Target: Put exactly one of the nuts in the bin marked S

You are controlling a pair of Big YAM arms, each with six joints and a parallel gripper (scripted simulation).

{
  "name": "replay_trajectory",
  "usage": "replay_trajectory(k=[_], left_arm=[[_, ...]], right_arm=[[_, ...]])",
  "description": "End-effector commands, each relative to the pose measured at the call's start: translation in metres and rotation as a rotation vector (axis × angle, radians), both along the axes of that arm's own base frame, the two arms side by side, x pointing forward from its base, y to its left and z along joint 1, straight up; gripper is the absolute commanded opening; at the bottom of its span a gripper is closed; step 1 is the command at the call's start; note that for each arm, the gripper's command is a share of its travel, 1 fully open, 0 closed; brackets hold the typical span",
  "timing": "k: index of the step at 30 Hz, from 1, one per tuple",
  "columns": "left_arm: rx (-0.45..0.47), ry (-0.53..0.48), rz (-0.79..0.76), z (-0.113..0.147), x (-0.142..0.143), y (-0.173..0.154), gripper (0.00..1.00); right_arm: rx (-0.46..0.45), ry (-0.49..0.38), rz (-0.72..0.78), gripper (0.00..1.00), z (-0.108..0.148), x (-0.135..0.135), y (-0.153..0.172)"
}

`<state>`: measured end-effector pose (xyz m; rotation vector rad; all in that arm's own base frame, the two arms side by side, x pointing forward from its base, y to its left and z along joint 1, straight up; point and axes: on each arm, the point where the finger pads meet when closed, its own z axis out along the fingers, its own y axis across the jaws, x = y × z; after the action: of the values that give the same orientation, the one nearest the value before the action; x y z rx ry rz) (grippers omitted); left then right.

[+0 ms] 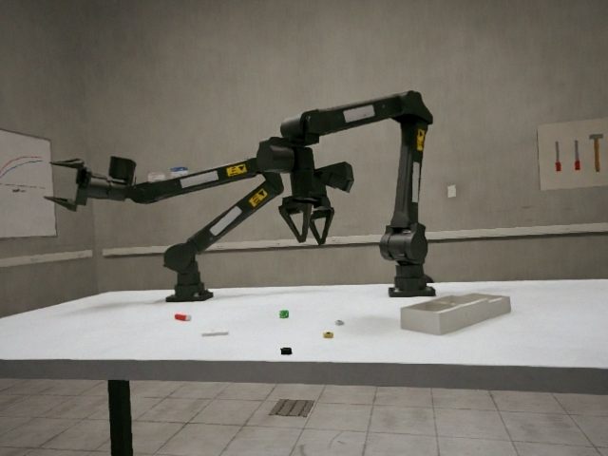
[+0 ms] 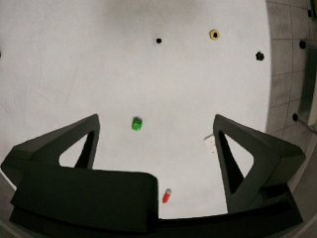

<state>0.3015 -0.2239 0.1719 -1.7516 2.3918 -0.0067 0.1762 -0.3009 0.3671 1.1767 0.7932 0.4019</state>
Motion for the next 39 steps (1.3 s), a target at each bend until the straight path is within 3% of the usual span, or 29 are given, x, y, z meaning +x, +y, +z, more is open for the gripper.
replay_trajectory(k=[1,7,8,39], left_arm=[[-0.006,-0.007,0.000,0.0035,0.0014,-0.0012,1.00],[-0.006,-0.007,0.000,0.0035,0.0014,-0.0012,1.00],[0.000,0.000,0.000,0.0001,0.0000,0.0000,0.09],[0.000,0.000,0.000,0.0001,0.0000,0.0000,0.09]], right_arm=[[-0.008,-0.002,-0.014,1.00,0.0043,-0.0044,-0.0026],[-0.008,-0.002,-0.014,1.00,0.0043,-0.0044,-0.0026],[-0.008,-0.002,-0.014,1.00,0.0043,-0.0044,-0.0026],[-0.008,-0.002,-0.014,1.00,0.0043,-0.0044,-0.0026]])
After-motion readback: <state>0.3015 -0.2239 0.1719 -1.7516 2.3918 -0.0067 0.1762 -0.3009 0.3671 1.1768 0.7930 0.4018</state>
